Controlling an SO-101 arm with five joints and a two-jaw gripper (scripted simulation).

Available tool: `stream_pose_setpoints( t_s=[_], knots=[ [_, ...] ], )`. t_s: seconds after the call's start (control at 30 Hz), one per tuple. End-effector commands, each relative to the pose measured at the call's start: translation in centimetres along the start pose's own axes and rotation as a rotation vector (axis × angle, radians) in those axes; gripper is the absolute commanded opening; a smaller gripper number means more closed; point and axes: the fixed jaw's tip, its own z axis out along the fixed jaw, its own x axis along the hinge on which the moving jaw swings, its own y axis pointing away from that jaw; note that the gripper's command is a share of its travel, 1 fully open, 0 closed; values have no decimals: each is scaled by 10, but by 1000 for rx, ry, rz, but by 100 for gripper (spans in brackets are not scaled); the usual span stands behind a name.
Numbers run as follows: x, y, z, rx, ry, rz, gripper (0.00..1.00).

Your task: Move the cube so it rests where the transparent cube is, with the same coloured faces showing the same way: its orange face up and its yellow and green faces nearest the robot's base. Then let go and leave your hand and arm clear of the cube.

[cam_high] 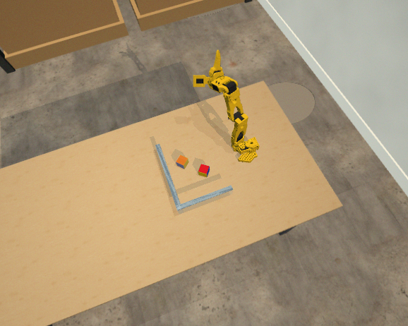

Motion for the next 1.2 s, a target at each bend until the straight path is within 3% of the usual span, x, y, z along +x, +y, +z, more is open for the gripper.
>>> stream_pose_setpoints(
  t_s=[0.0,1.17],
  knots=[
    [-3,-8,-10,56,-22,1,100],
    [-12,2,-5,-2,-50,4,98]
  ],
)
